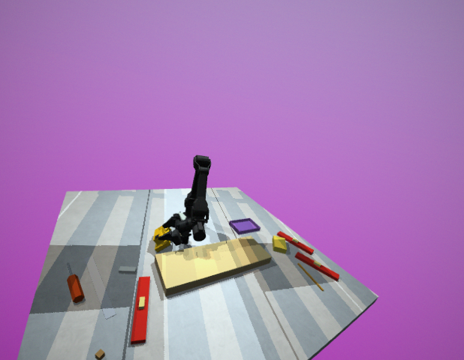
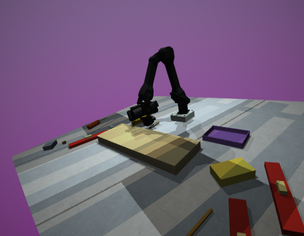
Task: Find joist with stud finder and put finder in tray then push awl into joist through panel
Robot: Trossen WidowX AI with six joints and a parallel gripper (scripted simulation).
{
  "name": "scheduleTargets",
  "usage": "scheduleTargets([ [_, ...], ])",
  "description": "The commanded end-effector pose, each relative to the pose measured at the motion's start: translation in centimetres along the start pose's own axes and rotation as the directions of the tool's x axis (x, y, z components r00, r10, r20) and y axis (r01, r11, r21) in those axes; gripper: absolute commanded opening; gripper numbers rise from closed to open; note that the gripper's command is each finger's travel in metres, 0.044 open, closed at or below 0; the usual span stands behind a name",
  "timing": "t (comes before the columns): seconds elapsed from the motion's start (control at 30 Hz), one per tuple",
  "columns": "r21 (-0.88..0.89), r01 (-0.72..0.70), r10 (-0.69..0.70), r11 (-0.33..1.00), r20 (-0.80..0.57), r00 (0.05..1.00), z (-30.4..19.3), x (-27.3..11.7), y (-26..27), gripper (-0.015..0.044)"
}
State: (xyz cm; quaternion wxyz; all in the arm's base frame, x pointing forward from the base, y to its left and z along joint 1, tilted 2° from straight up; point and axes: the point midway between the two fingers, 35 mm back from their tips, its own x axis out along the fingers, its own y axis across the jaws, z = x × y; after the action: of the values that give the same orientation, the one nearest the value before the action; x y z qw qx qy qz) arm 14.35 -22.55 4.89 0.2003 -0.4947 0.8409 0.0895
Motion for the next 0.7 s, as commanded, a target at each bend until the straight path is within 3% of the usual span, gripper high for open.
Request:
scheduleTargets([
  [0.0,0.005,0.001,-0.001,1.0,0.01,1.0,0.31,-0.08,-0.06,0.0381],
  [0.67,0.005,0.001,-0.001,1.0,0.01,1.0,0.49,-0.24,-0.03,0.0381],
])
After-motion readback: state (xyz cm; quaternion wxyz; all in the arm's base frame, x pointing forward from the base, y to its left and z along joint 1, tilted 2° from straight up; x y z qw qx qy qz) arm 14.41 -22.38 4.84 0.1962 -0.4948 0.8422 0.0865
